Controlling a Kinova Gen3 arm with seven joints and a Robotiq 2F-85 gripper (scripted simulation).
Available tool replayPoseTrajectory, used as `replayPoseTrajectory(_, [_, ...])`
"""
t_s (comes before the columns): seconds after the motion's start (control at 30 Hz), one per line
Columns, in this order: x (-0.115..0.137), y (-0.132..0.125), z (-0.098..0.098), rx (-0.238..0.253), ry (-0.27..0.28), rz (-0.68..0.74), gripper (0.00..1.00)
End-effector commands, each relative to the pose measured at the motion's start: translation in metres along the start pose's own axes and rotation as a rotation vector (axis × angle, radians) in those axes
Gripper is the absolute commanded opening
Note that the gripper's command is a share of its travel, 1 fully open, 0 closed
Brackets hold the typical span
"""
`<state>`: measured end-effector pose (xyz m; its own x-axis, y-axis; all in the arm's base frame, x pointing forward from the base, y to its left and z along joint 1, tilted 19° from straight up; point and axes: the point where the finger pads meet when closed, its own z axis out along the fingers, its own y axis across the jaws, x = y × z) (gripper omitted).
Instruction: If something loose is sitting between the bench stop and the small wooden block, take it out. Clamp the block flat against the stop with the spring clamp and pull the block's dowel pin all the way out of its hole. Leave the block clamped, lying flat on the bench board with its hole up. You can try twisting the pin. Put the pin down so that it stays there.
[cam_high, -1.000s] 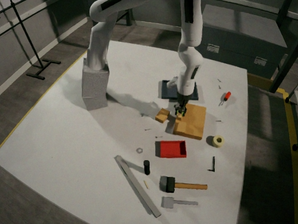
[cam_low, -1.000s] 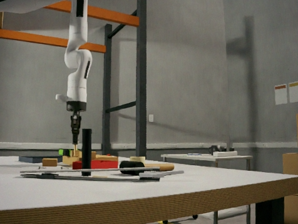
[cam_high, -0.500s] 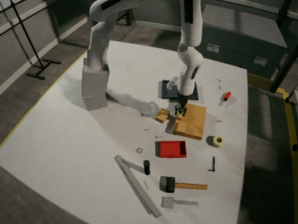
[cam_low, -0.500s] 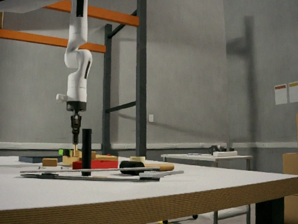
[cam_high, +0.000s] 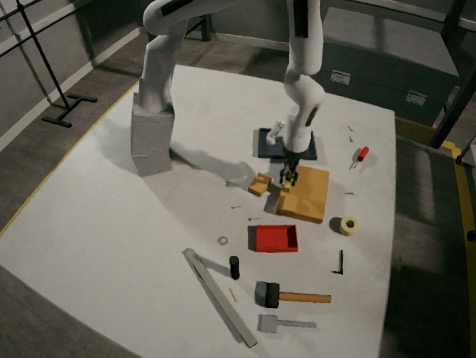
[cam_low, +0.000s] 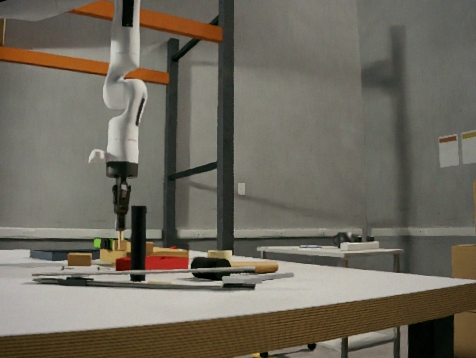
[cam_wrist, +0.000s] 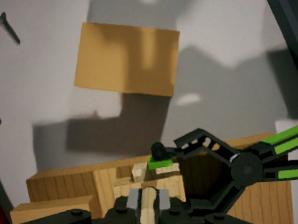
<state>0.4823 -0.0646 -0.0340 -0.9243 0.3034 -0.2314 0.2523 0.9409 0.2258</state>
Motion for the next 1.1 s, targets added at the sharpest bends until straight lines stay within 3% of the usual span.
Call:
replayPoseTrajectory(0.0, [-0.0006,-0.0001,-0.0006,0.000,-0.001,-0.023,0.10])
replayPoseTrajectory(1.07, [-0.0007,-0.0001,-0.0008,0.000,-0.001,-0.196,0.10])
